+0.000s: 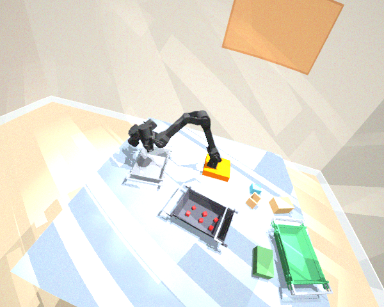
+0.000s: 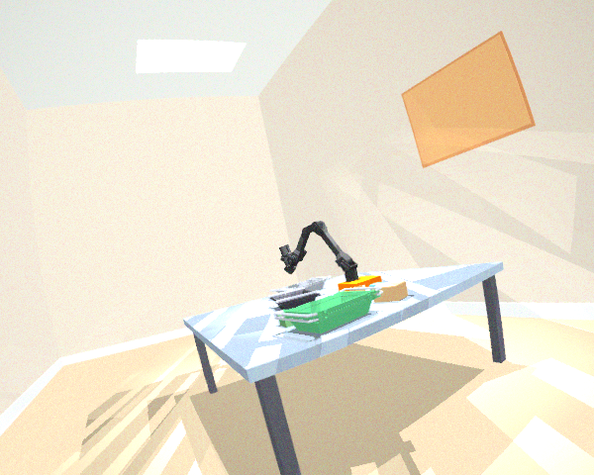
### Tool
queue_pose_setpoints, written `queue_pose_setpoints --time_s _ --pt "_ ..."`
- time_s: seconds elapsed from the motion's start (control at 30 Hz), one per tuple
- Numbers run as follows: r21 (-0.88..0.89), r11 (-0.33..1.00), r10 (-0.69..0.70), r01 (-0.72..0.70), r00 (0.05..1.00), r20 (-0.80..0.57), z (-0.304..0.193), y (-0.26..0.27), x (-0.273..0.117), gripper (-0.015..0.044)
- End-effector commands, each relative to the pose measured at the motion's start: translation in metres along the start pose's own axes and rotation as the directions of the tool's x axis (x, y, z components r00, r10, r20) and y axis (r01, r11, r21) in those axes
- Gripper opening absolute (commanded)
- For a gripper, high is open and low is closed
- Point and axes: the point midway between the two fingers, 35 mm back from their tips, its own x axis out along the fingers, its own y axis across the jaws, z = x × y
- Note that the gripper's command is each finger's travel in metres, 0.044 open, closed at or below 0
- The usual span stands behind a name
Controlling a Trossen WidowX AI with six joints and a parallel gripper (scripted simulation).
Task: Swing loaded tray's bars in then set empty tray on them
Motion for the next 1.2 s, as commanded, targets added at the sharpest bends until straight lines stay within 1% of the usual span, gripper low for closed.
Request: queue_pose_setpoints --time_s 0.0,0.23,0.3,0.37,0.43,0.53,0.63,0.7,0.93,1.03,1.17 --pt "0.000 1.000 0.000 0.000 1.000 0.000 0.000 0.000 0.000 0.0374" --pt "-0.006 1.000 0.010 -0.010 1.000 0.004 0.001 0.002 -0.001 0.0190" --pt "-0.049 0.995 0.088 -0.086 0.996 0.030 0.008 0.017 -0.014 0.0138" --pt "-0.118 0.973 0.209 -0.201 0.976 0.059 0.017 0.038 -0.034 0.0085" --pt "-0.189 0.932 0.328 -0.310 0.942 0.073 0.022 0.058 -0.058 0.0084" --pt "-0.293 0.838 0.498 -0.460 0.865 0.065 0.025 0.085 -0.097 0.0084" --pt "-0.388 0.709 0.646 -0.589 0.763 0.021 0.020 0.105 -0.140 0.0084" --pt "-0.431 0.631 0.710 -0.645 0.704 -0.014 0.015 0.112 -0.164 0.0084" --pt "-0.526 0.349 0.849 -0.775 0.499 -0.173 -0.009 0.121 -0.239 0.0084" --pt "-0.545 0.217 0.875 -0.810 0.409 -0.260 -0.024 0.117 -0.271 0.0084" --pt "-0.546 0.043 0.875 -0.837 0.295 -0.384 -0.045 0.104 -0.311 0.0084"
